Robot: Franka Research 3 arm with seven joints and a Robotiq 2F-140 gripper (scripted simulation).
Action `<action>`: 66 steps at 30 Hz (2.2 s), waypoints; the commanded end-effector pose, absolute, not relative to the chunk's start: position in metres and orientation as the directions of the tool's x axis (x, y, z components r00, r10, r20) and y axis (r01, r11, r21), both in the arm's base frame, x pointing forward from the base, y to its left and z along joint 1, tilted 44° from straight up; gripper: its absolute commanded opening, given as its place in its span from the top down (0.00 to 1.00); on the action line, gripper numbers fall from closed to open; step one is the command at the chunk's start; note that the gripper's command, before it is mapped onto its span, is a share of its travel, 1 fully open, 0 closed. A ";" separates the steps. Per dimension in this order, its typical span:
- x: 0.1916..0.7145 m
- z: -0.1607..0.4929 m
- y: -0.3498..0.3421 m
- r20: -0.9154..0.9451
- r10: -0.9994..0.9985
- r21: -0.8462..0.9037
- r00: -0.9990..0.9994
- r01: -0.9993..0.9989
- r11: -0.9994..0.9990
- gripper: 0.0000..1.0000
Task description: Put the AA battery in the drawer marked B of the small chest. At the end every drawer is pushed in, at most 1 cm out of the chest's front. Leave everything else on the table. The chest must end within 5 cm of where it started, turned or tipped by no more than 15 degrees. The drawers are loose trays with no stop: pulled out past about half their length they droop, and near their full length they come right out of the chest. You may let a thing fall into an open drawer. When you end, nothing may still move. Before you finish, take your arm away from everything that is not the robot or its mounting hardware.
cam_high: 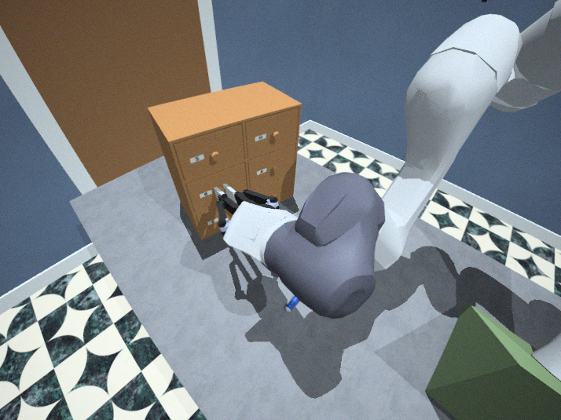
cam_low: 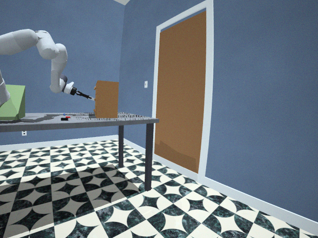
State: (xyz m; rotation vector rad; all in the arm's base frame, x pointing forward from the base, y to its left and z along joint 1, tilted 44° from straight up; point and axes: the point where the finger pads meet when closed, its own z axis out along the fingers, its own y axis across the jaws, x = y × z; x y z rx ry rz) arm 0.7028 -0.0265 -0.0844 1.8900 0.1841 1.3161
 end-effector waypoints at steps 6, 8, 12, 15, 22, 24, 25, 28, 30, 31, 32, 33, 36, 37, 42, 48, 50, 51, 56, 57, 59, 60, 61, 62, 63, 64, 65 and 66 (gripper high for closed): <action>0.698 -0.086 -0.025 0.716 0.535 0.686 0.449 -0.305 -0.661 0.92; 0.697 -0.087 -0.025 0.716 0.535 0.686 0.449 -0.306 -0.661 0.92; 0.694 -0.087 -0.024 0.716 0.535 0.686 0.449 -0.305 -0.661 0.92; 0.693 -0.087 -0.023 0.716 0.535 0.686 0.449 -0.306 -0.661 0.92; 0.685 -0.088 -0.021 0.716 0.535 0.686 0.449 -0.306 -0.661 0.92; 0.683 -0.088 -0.020 0.716 0.535 0.686 0.449 -0.306 -0.661 0.92; 0.682 -0.089 -0.019 0.716 0.535 0.686 0.449 -0.306 -0.661 0.92; 0.678 -0.089 -0.018 0.716 0.535 0.686 0.449 -0.306 -0.661 0.92; 0.676 -0.089 -0.018 0.716 0.535 0.686 0.449 -0.306 -0.661 0.92; 0.676 -0.089 -0.018 0.716 0.535 0.686 0.449 -0.306 -0.661 0.92; 0.675 -0.089 -0.017 0.716 0.535 0.686 0.449 -0.305 -0.661 0.92; 0.674 -0.090 -0.017 0.716 0.535 0.686 0.449 -0.306 -0.661 0.92; 0.669 -0.090 -0.015 0.716 0.535 0.686 0.449 -0.306 -0.661 0.92; 0.668 -0.090 -0.015 0.716 0.535 0.686 0.449 -0.306 -0.661 0.92; 0.661 -0.091 -0.013 0.716 0.535 0.686 0.449 -0.305 -0.661 0.92; 0.656 -0.092 -0.011 0.716 0.535 0.686 0.449 -0.305 -0.661 0.92; 0.653 -0.092 -0.010 0.716 0.535 0.686 0.449 -0.306 -0.661 0.92; 0.652 -0.092 -0.010 0.716 0.535 0.686 0.449 -0.306 -0.661 0.92; 0.647 -0.093 -0.008 0.716 0.535 0.686 0.449 -0.305 -0.661 0.92; 0.646 -0.093 -0.008 0.716 0.535 0.686 0.449 -0.306 -0.661 0.92; 0.644 -0.093 -0.007 0.716 0.535 0.686 0.449 -0.306 -0.661 0.92; 0.643 -0.093 -0.007 0.716 0.535 0.686 0.449 -0.306 -0.661 0.92; 0.643 -0.094 -0.007 0.716 0.535 0.686 0.449 -0.305 -0.661 0.92; 0.642 -0.094 -0.006 0.716 0.535 0.686 0.449 -0.305 -0.661 0.92; 0.641 -0.094 -0.006 0.716 0.535 0.686 0.449 -0.306 -0.661 0.92; 0.641 -0.094 -0.006 0.716 0.535 0.686 0.449 -0.306 -0.661 0.92; 0.641 -0.094 -0.006 0.716 0.535 0.686 0.449 -0.306 -0.661 0.92; 0.641 -0.094 -0.006 0.716 0.535 0.686 0.449 -0.306 -0.661 0.92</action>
